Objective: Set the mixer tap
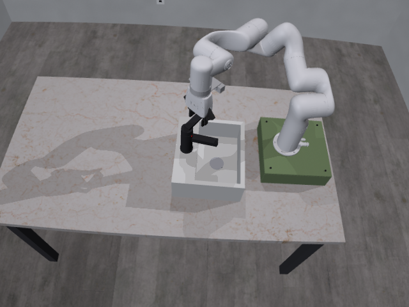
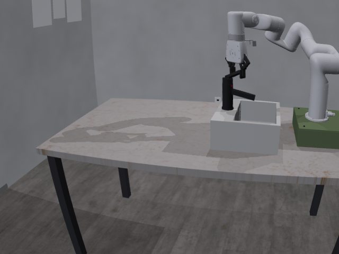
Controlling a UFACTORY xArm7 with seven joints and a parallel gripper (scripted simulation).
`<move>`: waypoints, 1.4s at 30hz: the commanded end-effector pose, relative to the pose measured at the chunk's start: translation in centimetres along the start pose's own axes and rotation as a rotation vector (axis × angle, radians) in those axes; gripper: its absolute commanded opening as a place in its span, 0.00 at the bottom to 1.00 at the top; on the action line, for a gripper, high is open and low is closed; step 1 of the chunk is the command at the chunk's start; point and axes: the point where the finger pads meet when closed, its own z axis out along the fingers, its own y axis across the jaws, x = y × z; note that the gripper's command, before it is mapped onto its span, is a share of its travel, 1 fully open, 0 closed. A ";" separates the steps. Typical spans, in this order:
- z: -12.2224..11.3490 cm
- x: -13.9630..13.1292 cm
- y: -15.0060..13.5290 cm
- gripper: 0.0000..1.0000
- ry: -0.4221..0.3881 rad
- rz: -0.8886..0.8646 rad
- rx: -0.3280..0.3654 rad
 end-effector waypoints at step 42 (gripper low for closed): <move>-4.4 0.0 0.0 0.67 -0.003 0.000 0.002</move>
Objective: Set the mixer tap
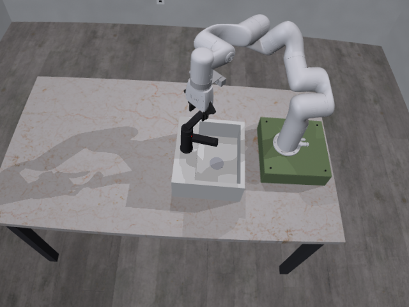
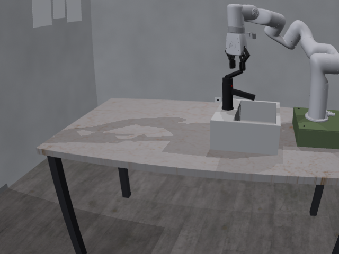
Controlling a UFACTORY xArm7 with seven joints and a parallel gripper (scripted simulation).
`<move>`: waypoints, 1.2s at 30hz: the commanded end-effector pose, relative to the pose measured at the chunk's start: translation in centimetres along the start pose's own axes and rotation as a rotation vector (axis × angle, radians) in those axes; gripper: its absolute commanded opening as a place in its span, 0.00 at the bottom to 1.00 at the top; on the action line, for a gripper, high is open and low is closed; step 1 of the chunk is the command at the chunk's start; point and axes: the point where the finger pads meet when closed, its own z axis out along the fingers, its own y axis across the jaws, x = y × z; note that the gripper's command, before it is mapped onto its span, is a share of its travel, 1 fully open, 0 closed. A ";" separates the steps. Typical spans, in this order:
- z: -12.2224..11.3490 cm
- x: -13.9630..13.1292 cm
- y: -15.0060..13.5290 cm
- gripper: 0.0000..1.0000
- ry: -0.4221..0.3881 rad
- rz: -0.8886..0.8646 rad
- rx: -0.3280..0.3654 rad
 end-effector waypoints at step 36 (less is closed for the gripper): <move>-3.7 0.0 0.0 0.00 -0.002 0.001 0.002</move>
